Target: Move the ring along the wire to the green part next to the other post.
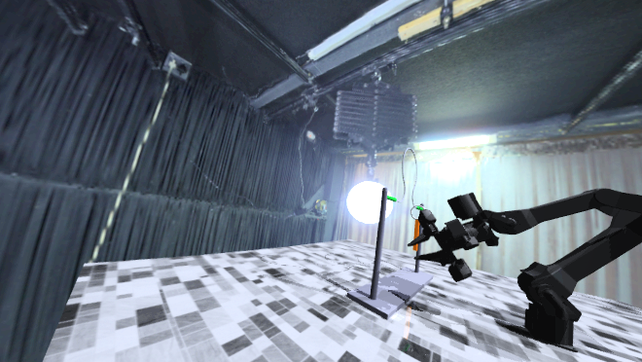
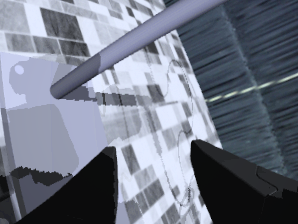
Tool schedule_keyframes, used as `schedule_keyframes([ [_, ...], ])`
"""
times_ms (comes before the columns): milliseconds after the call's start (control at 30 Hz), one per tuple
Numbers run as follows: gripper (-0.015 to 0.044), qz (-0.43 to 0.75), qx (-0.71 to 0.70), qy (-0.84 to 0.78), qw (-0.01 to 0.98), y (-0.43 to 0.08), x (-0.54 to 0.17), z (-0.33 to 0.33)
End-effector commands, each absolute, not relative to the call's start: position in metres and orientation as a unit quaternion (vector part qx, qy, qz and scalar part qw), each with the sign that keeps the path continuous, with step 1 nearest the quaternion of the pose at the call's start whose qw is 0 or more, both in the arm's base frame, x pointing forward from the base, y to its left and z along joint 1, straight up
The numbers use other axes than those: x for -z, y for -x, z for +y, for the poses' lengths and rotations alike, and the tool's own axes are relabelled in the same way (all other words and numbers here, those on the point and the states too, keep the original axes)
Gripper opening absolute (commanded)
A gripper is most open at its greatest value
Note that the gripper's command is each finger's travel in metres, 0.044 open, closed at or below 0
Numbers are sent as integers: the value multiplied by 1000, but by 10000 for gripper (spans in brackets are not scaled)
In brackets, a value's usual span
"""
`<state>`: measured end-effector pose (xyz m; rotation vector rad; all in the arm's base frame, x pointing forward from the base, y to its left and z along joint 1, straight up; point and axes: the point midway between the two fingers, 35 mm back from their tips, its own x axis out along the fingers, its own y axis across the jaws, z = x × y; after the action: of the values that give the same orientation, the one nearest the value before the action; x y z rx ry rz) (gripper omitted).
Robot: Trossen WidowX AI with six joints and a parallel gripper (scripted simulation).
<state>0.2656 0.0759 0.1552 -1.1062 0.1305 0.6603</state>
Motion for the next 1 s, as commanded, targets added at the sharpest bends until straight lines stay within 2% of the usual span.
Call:
schedule_keyframes([
  [0,160,79,-286,475,829,-270,-148,57],
  [467,160,125,-171,306,928,-268,-128,-25],
  [967,160,126,-35,120,984,-232,-110,-98],
])
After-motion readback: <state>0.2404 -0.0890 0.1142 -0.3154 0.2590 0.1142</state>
